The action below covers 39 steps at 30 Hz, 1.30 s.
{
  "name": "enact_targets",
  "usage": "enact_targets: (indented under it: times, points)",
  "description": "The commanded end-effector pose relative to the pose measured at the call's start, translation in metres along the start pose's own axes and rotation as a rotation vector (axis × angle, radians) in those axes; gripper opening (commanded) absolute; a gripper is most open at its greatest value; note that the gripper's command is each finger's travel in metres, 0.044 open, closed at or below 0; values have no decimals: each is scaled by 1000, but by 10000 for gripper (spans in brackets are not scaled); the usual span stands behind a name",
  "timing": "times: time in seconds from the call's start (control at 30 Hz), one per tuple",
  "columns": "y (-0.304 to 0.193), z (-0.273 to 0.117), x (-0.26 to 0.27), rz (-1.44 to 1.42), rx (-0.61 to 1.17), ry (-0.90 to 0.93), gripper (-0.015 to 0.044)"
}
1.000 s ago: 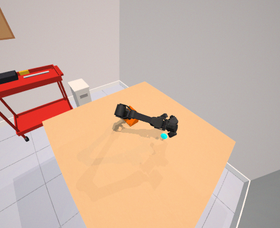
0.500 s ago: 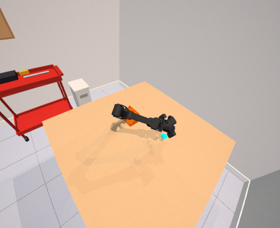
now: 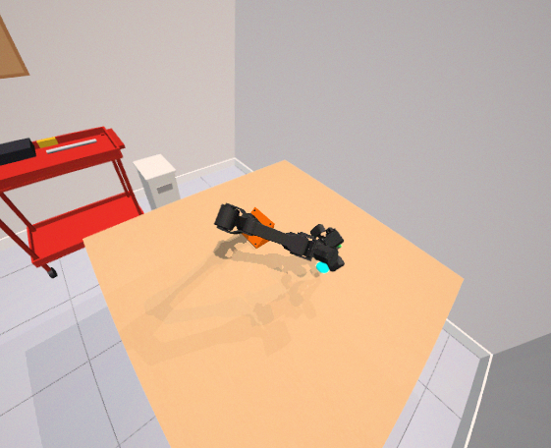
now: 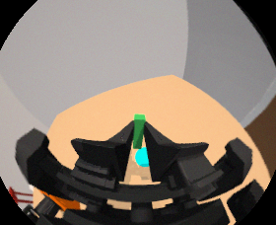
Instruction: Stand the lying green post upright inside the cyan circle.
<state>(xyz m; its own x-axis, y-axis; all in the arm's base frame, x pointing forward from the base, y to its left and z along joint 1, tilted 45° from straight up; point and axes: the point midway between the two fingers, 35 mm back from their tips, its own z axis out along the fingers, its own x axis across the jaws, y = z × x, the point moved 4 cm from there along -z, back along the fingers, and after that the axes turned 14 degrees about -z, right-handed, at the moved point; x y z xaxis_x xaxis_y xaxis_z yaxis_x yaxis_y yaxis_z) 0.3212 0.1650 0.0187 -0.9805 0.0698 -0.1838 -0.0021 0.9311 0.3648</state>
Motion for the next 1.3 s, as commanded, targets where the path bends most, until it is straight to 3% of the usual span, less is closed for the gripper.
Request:
enact_targets:
  times: [0.0, 1.27]
  points:
    - [-2, -3, 1, -12, -24, -13, 23]
    - [-11, -28, 11, -143, -256, -159, 23]
